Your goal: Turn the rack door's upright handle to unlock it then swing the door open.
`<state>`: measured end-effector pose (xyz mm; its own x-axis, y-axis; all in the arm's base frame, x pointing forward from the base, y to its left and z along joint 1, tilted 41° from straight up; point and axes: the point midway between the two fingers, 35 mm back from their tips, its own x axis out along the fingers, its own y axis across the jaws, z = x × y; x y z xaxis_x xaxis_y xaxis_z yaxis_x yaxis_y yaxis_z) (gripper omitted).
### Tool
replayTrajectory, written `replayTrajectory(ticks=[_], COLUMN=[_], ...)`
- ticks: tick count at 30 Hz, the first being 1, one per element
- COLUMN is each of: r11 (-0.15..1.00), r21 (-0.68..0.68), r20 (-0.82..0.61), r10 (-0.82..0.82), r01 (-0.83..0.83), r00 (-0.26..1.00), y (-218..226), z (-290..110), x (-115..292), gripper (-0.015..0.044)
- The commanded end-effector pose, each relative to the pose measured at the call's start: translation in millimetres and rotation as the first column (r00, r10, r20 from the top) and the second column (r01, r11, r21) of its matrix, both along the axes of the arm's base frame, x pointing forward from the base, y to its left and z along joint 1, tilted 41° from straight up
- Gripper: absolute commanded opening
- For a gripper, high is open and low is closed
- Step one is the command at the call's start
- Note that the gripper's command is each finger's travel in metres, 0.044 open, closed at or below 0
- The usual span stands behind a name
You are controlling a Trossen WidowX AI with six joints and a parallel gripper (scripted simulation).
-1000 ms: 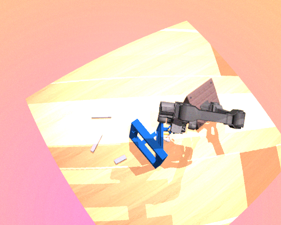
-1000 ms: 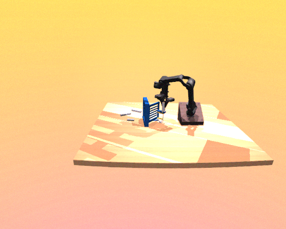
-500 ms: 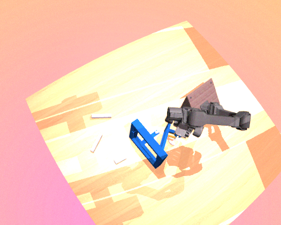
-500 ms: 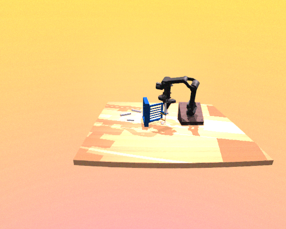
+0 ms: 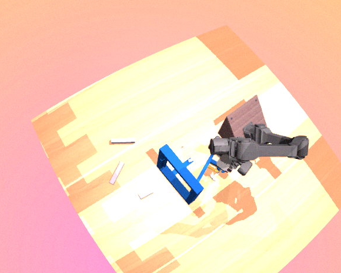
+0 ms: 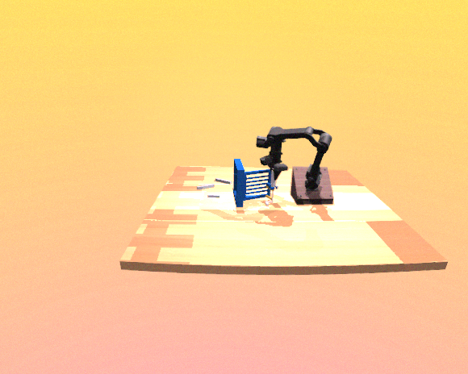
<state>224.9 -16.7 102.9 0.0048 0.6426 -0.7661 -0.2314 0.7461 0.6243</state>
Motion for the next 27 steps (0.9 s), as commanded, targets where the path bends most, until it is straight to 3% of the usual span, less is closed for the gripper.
replayTrajectory(ticks=[1,27], r11=[0.998,0.956], r21=[0.004,-0.025], r20=[-0.039,-0.237], r10=[-0.057,-0.288], r01=[0.057,0.291], r00=[0.998,0.928], y=[7.7,44.6], z=[6.4,37.9], x=[0.4,7.9], gripper=[0.0021,0.0021])
